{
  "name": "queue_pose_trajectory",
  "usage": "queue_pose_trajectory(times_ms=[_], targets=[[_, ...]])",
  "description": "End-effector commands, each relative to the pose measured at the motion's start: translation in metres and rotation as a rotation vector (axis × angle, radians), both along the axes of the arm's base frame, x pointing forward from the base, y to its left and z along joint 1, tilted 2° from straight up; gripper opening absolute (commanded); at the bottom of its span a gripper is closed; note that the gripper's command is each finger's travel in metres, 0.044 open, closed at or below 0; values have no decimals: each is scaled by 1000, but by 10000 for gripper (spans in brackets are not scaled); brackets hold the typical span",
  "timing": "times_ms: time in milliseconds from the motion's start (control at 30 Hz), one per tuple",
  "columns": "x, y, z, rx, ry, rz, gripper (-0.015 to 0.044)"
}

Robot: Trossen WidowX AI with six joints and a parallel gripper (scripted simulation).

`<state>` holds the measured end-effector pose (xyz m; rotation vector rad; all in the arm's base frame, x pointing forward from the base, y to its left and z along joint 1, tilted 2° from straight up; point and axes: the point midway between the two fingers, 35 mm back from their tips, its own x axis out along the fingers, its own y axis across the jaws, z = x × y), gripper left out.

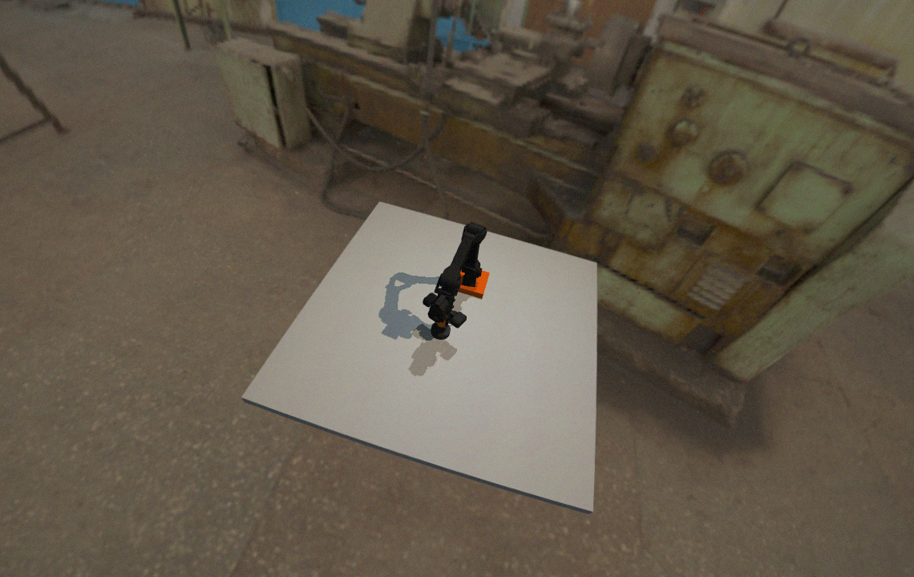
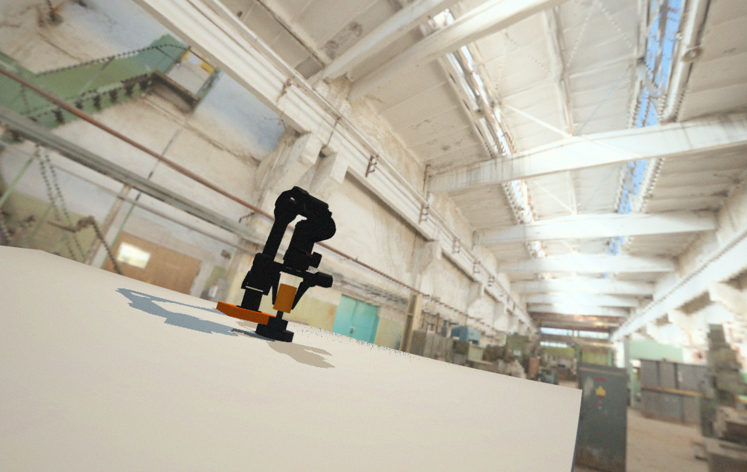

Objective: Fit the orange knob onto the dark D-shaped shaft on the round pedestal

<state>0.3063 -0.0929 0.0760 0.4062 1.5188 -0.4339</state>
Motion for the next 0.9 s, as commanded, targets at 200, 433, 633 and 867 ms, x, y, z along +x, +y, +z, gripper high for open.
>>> queue_pose_trajectory(times_ms=[200, 433, 633, 867], targets=[[-3, 0, 4, -2, -1, -94, 0], [0, 0, 1, -2, -3, -213, 0], [0, 0, 0, -2, -3, -213, 0], [-2, 0, -1, -2, -3, -213, 0]])
